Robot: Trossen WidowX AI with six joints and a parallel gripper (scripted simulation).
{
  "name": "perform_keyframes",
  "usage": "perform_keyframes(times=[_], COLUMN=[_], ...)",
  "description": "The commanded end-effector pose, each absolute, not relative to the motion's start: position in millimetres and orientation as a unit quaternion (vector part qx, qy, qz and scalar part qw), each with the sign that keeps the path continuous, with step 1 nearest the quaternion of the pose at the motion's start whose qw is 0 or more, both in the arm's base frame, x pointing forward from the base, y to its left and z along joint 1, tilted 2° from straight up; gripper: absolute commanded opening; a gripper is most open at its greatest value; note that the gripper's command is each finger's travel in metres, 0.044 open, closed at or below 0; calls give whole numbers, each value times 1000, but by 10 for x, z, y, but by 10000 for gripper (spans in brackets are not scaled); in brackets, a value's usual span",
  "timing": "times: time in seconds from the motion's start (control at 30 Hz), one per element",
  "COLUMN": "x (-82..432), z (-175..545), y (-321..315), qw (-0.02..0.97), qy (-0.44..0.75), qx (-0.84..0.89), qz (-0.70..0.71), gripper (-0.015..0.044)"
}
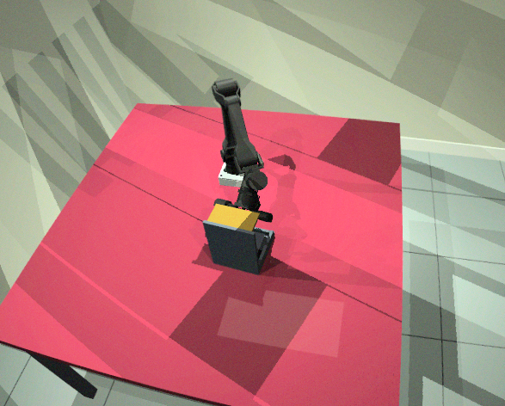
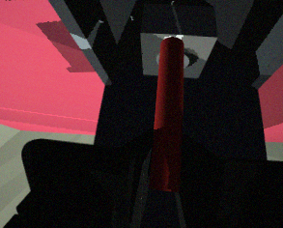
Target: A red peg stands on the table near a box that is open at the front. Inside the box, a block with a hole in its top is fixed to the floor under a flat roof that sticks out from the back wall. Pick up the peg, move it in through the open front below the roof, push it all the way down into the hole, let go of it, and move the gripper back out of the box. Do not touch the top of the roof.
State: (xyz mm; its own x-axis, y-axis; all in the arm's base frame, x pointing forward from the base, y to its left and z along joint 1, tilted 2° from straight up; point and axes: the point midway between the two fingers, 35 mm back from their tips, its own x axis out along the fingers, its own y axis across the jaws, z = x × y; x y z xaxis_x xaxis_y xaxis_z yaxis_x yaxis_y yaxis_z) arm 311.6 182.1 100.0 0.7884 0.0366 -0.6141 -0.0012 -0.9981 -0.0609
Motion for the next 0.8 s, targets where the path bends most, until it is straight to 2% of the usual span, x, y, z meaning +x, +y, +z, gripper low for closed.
perform_keyframes(times=[0.0, 0.77], x=[3149, 3285], z=[980, 987], y=[1828, 1827], qw=[27, 27], qy=[-10, -10], qx=[-944, -945], qz=[328, 327], gripper=[0, 0])
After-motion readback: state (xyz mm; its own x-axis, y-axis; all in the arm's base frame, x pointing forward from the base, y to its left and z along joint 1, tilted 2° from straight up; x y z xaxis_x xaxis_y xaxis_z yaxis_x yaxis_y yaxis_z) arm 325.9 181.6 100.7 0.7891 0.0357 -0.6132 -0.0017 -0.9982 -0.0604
